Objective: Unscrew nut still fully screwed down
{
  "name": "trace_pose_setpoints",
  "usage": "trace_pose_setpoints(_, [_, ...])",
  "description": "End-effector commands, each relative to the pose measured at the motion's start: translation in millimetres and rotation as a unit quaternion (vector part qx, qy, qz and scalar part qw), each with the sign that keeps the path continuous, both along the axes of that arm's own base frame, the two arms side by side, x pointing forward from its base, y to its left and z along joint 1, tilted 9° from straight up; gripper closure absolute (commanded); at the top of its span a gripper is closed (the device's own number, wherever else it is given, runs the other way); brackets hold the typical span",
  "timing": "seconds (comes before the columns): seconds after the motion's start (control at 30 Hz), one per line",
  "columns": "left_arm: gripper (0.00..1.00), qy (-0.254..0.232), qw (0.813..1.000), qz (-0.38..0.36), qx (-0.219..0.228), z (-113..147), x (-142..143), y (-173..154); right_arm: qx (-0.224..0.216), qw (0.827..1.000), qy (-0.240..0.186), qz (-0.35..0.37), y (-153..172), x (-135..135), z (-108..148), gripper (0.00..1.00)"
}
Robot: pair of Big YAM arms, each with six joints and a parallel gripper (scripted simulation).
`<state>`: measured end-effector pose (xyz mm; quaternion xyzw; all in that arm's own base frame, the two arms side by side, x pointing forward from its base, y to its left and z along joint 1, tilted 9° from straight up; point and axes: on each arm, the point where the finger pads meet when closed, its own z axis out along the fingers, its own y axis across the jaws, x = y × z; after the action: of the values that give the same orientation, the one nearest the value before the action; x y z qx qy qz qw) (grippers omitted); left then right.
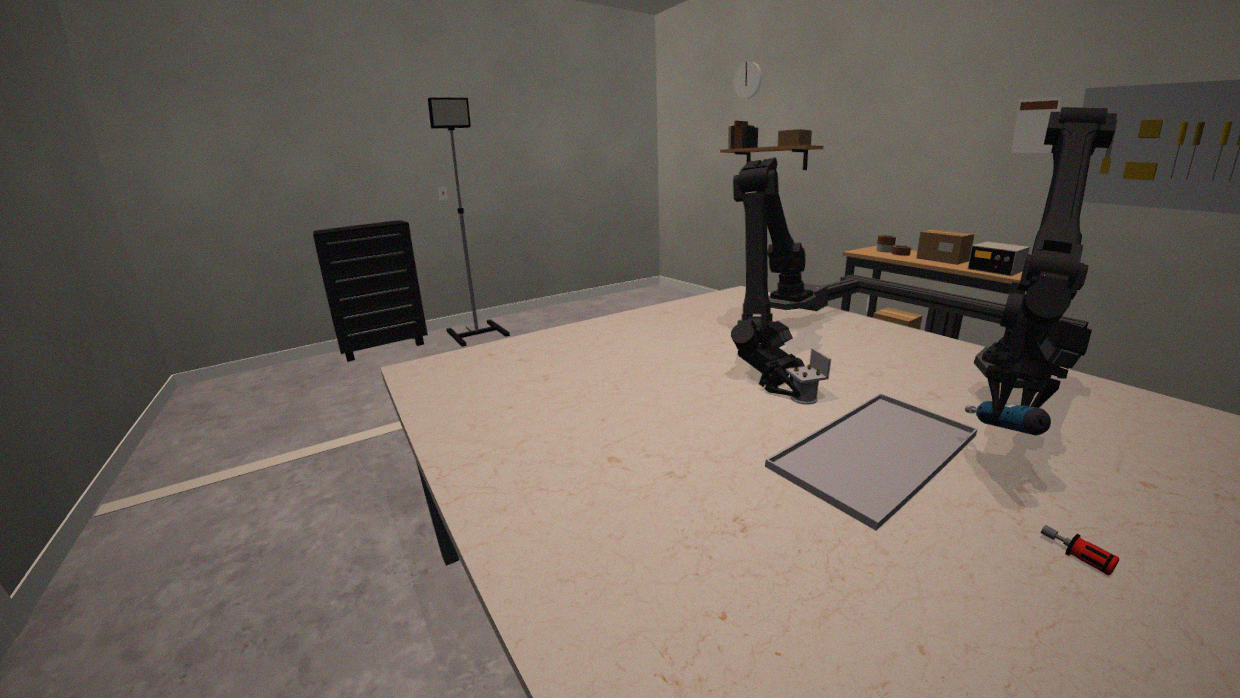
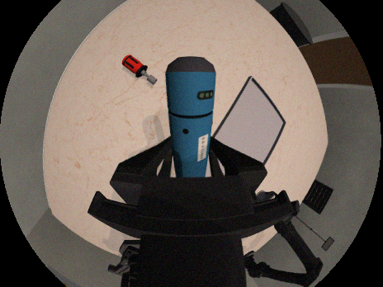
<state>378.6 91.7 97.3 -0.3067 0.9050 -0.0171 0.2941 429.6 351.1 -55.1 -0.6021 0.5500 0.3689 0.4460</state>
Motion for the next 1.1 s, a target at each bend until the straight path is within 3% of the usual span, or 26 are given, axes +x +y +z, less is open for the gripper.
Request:
trace_pose_setpoints(0.0, [0.58,-0.045,0.998,-0.041,0.023,21.3,14.1,-17.6,0.006,1.000,-0.012,0.000,4.0,5.7,7.6,0.41])
trace_pose_setpoints(0.17, [0.58,-0.066,0.994,-0.077,0.037,23.6,22.2,-37.7,0.006,1.000,-0.012,0.000,4.0,5.7,7.6,0.41])
trace_pose_setpoints(0.33, [0.58,-0.079,0.994,-0.068,0.040,37.1,31.0,-28.7,0.006,1.000,-0.012,0.000,4.0,5.7,7.6,0.41])
trace_pose_setpoints(0.37, [0.58,-0.071,0.993,-0.085,0.039,24.2,23.2,-42.5,0.006,1.000,-0.012,0.000,4.0,5.7,7.6,0.41])
trace_pose_setpoints(0.73, [0.58,-0.120,0.977,-0.161,0.066,31.5,32.9,-89.6,0.006,1.000,-0.012,0.000,4.0,5.7,7.6,0.41])
trace_pose_setpoints(0.83, [0.58,-0.131,0.977,-0.152,0.069,44.3,41.9,-82.5,0.006,1.000,-0.012,0.000,4.0,5.7,7.6,0.41])
trace_pose_setpoints(0.9, [0.58,-0.131,0.977,-0.152,0.069,44.3,41.9,-82.5,0.006,1.000,-0.012,0.000,4.0,5.7,7.6,0.41])
trace_pose_setpoints(0.93, [0.58,-0.125,0.976,-0.168,0.067,32.3,33.0,-94.5,0.006,1.000,-0.012,0.000,4.0,5.7,7.6,0.41])
trace_pose_setpoints(1.07, [0.58,-0.143,0.968,-0.194,0.076,35.6,33.4,-112.0,0.006,1.000,-0.012,0.000,4.0,5.7,7.6,0.41])
